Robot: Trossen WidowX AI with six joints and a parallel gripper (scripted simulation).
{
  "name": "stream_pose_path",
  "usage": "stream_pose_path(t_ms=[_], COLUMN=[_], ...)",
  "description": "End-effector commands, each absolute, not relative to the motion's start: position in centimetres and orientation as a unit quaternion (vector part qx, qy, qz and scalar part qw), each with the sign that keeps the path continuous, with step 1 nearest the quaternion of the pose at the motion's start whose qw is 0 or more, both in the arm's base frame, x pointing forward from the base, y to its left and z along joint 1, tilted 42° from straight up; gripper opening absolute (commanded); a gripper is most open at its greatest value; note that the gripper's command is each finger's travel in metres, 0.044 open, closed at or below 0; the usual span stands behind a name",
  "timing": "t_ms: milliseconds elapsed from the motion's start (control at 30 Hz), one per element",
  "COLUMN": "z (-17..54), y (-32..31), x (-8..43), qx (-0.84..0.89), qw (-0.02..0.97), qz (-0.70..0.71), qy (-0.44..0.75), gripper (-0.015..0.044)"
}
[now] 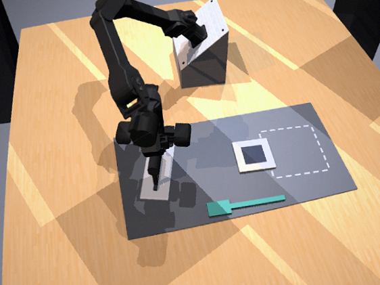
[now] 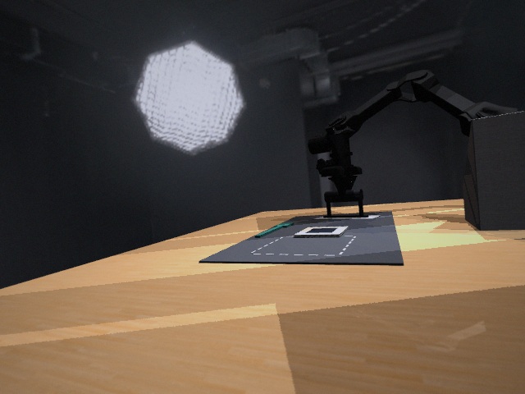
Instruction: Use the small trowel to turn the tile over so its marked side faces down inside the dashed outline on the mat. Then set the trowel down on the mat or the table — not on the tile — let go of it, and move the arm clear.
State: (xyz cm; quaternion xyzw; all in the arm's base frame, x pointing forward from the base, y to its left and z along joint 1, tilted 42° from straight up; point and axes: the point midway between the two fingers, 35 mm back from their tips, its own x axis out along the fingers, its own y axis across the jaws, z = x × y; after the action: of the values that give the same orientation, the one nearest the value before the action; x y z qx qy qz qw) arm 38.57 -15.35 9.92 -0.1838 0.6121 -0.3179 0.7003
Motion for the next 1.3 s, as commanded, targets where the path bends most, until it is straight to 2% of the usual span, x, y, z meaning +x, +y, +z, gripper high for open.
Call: stream_pose_path(t_ms=[0, 567, 1267], z=[10.01, 10.01, 10.00], y=[-15.65, -15.65, -15.65], x=[38.49, 38.49, 38.49], qx=[-0.186, -0.332, -0.515], qw=[0.698, 0.642, 0.507], qz=[-0.322, -0.182, 0.033], qy=[0.612, 0.667, 0.690], gripper=[0.0130, 0.0130, 0.0130])
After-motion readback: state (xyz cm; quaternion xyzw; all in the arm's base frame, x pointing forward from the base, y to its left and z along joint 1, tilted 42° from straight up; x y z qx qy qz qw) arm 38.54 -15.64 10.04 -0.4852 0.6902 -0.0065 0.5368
